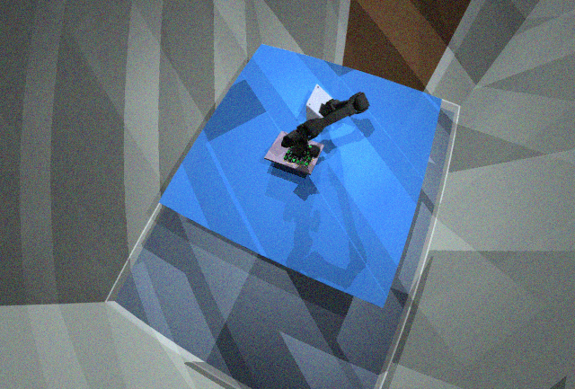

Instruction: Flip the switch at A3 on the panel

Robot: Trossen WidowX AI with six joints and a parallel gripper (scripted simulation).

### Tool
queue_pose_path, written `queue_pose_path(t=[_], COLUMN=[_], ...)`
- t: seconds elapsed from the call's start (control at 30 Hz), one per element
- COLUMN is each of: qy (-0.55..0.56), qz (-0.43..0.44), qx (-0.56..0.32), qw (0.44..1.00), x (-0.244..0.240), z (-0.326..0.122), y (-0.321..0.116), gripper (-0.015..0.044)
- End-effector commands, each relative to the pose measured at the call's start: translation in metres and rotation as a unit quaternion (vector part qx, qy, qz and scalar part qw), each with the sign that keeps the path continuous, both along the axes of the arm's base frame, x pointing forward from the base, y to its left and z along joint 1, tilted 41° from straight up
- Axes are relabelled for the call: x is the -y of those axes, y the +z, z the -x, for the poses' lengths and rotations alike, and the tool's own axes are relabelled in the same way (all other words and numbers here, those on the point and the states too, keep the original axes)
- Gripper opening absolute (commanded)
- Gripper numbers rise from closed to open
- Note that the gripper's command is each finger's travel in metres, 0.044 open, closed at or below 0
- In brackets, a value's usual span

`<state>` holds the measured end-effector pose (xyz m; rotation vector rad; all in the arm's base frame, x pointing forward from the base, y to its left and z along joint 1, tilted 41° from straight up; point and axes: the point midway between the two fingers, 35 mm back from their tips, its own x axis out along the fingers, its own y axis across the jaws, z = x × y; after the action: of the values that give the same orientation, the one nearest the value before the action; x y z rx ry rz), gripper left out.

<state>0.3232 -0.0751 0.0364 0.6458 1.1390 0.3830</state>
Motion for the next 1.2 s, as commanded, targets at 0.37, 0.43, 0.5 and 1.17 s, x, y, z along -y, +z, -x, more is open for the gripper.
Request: queue_pose_path(t=[0.37, 0.43, 0.5, 1.17], qy=[-0.002, -0.002, -0.002, -0.002], qz=[-0.003, -0.003, -0.003, -0.003], qx=[-0.001, -0.001, -0.001, -0.001], qw=[1.0, 1.0, 1.0, 1.0], x=[-0.0013, -0.0015, -0.0016, -0.0033], z=[-0.0009, -0.001, -0.0011, -0.002], y=[-0.0015, -0.0017, -0.0019, -0.0038], gripper=[0.0, 0.0, 0.0, 0.0])
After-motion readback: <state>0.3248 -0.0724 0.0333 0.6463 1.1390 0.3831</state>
